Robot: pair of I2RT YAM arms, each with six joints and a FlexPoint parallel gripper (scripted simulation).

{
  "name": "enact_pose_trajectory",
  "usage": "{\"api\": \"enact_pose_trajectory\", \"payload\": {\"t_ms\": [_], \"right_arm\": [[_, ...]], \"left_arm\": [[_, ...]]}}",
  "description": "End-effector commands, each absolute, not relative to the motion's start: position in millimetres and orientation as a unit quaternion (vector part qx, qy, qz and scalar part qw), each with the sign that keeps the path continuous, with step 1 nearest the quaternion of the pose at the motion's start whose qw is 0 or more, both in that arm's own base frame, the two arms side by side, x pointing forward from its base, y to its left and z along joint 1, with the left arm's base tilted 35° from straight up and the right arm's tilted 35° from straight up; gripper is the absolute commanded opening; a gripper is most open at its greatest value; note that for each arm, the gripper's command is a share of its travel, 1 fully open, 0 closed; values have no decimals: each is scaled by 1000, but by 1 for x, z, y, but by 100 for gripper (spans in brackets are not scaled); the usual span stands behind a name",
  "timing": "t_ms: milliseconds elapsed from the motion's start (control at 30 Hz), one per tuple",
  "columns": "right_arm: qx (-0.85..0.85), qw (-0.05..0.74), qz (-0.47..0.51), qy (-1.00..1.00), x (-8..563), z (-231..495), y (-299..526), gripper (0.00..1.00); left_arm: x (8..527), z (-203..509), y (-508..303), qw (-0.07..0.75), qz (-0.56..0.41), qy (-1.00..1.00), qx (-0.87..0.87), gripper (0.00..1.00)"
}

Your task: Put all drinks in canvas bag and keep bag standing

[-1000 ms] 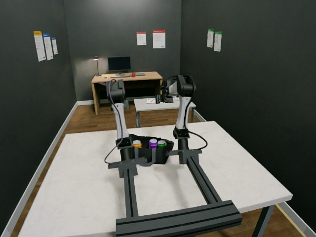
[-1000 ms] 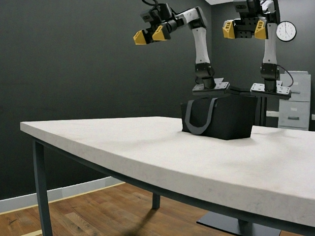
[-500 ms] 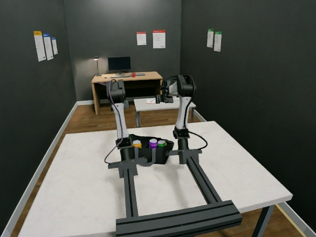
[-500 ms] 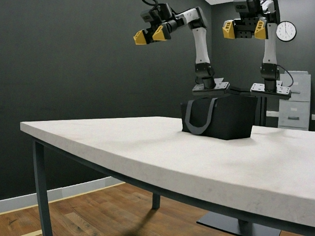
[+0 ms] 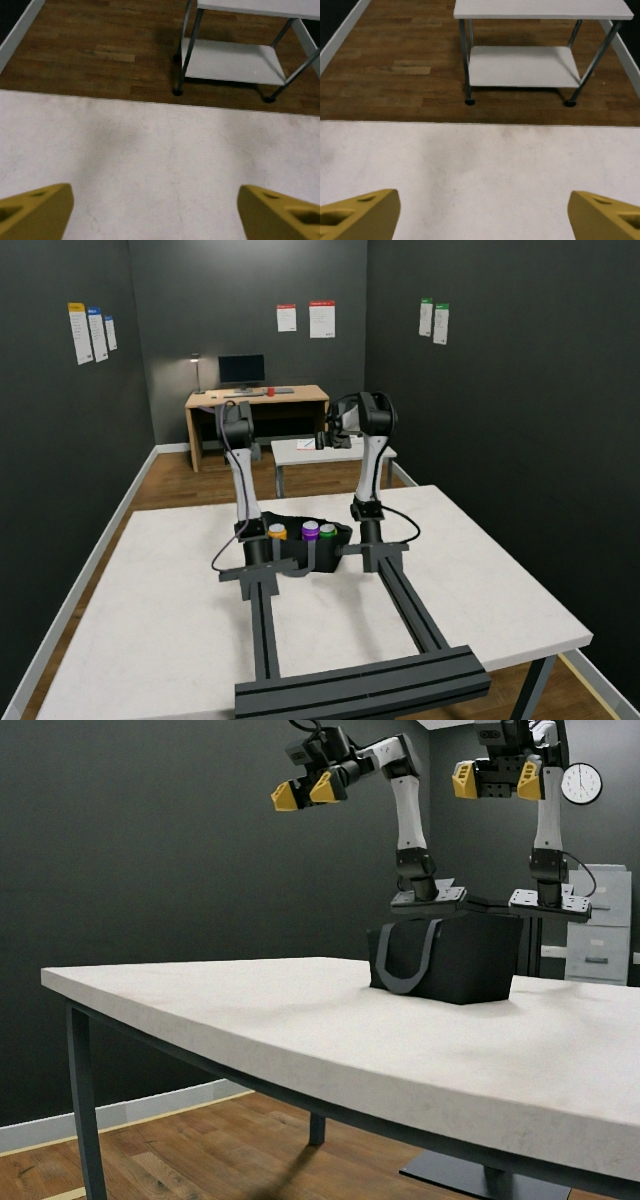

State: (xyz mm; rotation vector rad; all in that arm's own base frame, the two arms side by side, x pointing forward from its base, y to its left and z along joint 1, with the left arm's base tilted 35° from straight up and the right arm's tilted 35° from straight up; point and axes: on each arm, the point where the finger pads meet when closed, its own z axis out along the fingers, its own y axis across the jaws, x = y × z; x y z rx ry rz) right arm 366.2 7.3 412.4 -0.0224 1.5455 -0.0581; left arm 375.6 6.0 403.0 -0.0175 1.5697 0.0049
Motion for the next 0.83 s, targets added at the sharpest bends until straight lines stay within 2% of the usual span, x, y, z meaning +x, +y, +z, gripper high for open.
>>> {"api": "enact_pose_trajectory", "payload": {"t_ms": [0,800], "right_arm": [[-15,726,-26,687,357,419,8,86],[-15,726,-27,687,357,424,7,86]], "left_arm": [[366,430,6,729,-1,684,-10,86],[371,424,7,724,1,690,-12,86]]}}
